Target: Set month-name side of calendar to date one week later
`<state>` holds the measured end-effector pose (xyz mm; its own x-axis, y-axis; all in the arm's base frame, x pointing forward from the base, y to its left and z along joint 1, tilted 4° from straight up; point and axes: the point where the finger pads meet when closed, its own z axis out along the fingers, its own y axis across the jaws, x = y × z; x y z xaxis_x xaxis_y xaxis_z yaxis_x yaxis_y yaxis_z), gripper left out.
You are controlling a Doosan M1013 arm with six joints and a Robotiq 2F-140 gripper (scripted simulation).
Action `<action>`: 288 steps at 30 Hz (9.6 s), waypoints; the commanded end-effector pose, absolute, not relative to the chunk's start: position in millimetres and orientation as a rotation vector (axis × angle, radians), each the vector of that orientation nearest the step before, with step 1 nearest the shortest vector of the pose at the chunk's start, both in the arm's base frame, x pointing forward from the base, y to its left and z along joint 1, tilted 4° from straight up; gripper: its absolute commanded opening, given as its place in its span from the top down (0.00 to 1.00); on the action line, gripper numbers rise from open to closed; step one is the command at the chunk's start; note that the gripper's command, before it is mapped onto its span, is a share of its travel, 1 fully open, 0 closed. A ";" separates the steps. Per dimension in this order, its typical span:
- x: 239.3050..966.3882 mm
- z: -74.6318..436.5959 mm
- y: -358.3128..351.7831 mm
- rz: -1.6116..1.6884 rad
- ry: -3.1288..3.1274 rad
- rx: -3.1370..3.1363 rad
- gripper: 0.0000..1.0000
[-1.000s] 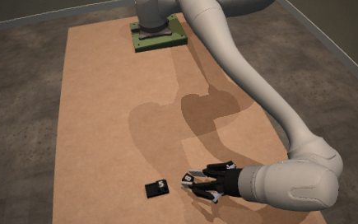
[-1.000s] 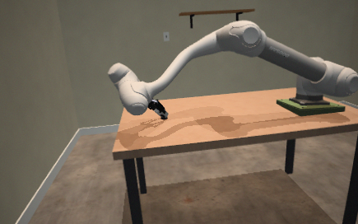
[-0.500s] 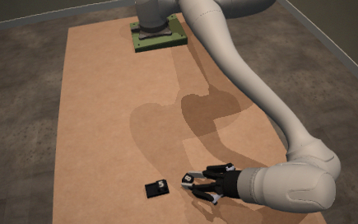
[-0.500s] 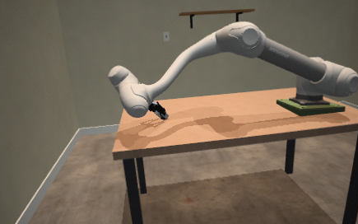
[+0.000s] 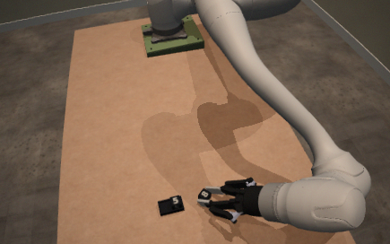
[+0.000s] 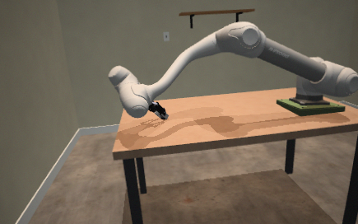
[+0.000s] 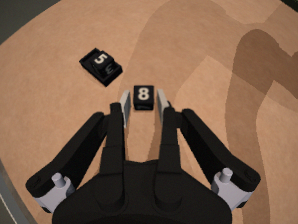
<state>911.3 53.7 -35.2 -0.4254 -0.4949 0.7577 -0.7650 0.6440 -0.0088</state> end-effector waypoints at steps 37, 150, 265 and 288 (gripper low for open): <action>911.4 -34.9 53.8 0.459 -2.110 0.977 0.76; 902.3 44.3 44.1 0.061 -2.790 1.298 0.76; 887.1 -13.1 25.3 -0.572 -3.392 1.585 0.76; 886.6 -26.0 24.5 -0.572 -3.392 1.585 0.76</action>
<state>886.5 24.4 -26.2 -0.4836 -0.5834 -0.6525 -0.7650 0.6440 -0.0087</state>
